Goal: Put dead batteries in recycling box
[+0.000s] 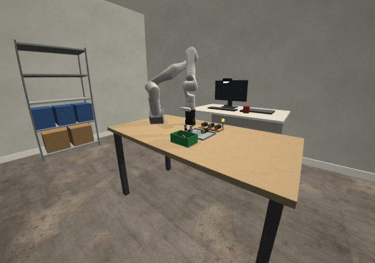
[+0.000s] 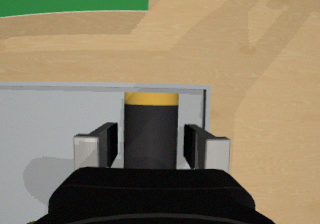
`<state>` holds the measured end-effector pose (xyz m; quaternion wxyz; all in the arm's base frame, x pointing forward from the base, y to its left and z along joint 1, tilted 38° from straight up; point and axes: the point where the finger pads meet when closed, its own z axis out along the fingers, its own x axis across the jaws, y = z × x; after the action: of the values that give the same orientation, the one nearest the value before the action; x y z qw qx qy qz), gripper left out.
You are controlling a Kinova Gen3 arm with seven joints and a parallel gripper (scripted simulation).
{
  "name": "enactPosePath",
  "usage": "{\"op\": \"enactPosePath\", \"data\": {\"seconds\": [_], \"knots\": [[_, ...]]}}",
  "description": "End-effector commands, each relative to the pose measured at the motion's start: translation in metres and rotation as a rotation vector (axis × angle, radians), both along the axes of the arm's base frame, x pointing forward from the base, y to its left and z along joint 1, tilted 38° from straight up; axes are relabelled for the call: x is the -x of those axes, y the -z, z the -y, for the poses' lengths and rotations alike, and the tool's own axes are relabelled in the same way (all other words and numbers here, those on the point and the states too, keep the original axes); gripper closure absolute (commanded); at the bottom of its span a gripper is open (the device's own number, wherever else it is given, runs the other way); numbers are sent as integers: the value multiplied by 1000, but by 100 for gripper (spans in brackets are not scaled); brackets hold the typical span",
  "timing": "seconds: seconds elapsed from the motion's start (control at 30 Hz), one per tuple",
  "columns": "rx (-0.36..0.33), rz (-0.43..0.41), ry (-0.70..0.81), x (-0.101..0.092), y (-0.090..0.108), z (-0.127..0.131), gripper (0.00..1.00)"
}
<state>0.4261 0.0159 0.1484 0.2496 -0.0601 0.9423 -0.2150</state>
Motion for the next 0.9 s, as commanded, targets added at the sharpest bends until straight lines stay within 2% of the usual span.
{"op": "enactPosePath", "data": {"seconds": [0.0,0.03,0.07,0.87], "knots": [[-1,1,1,0,0,0,10],[-1,1,1,0,0,0,10],[-1,1,1,0,0,0,43],[-1,1,1,0,0,0,43]]}}
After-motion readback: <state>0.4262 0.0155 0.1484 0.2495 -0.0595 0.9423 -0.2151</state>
